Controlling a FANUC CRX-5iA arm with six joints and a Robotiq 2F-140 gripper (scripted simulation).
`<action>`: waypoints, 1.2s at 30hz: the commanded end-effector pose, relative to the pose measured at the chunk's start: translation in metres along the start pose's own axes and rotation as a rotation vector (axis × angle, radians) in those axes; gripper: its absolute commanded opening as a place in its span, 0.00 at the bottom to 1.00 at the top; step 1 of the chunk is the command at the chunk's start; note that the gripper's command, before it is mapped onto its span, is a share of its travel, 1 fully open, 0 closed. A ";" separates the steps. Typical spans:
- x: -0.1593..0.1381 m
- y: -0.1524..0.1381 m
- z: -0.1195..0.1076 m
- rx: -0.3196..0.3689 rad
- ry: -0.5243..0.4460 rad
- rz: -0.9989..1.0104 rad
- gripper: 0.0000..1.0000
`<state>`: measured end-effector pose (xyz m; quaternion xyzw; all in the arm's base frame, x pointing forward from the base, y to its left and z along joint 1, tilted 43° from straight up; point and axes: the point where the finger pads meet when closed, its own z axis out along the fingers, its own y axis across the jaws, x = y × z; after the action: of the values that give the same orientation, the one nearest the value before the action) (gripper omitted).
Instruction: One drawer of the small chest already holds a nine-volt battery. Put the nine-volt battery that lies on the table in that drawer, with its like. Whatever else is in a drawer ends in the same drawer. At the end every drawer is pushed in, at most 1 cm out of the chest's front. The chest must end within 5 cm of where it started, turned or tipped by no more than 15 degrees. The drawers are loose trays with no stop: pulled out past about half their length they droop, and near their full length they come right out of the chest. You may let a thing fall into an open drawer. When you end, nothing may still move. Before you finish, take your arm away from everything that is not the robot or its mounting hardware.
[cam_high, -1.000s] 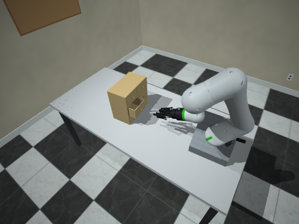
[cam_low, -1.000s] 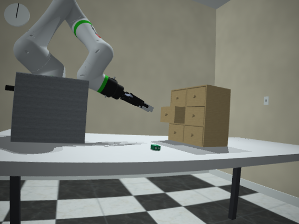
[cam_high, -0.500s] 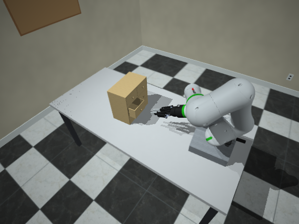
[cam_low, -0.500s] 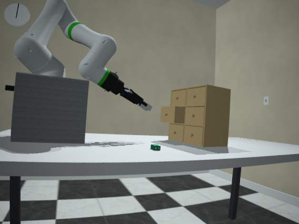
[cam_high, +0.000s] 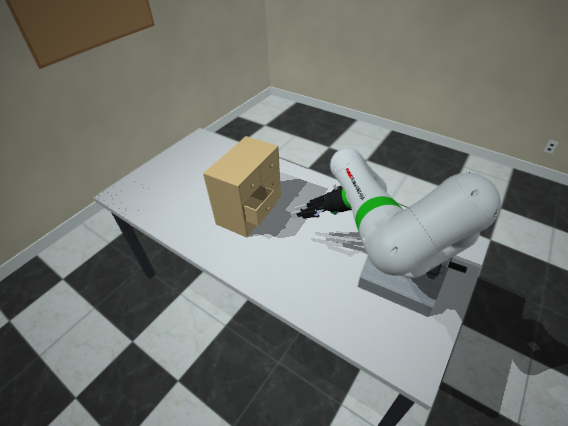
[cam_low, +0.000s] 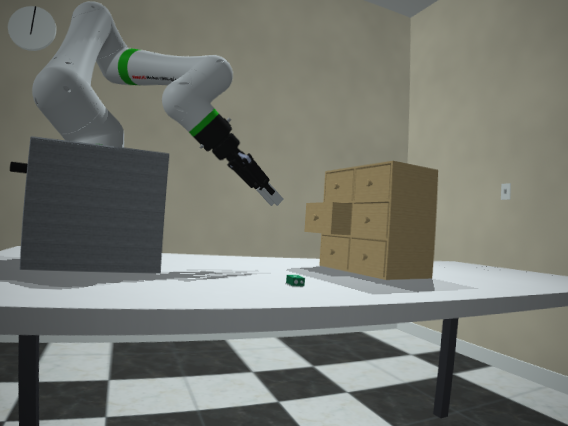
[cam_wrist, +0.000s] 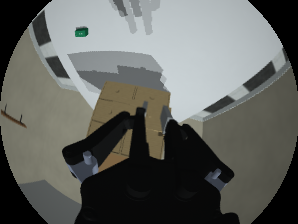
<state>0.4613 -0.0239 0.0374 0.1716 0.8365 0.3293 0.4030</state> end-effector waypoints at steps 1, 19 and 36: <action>-0.002 0.000 -0.010 0.002 0.080 -0.003 0.20; -0.008 0.000 -0.077 0.004 0.653 -0.002 0.20; -0.010 0.000 -0.103 0.004 0.879 -0.001 0.20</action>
<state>0.3870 -0.0717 0.0908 0.0165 0.9292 0.3690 0.0123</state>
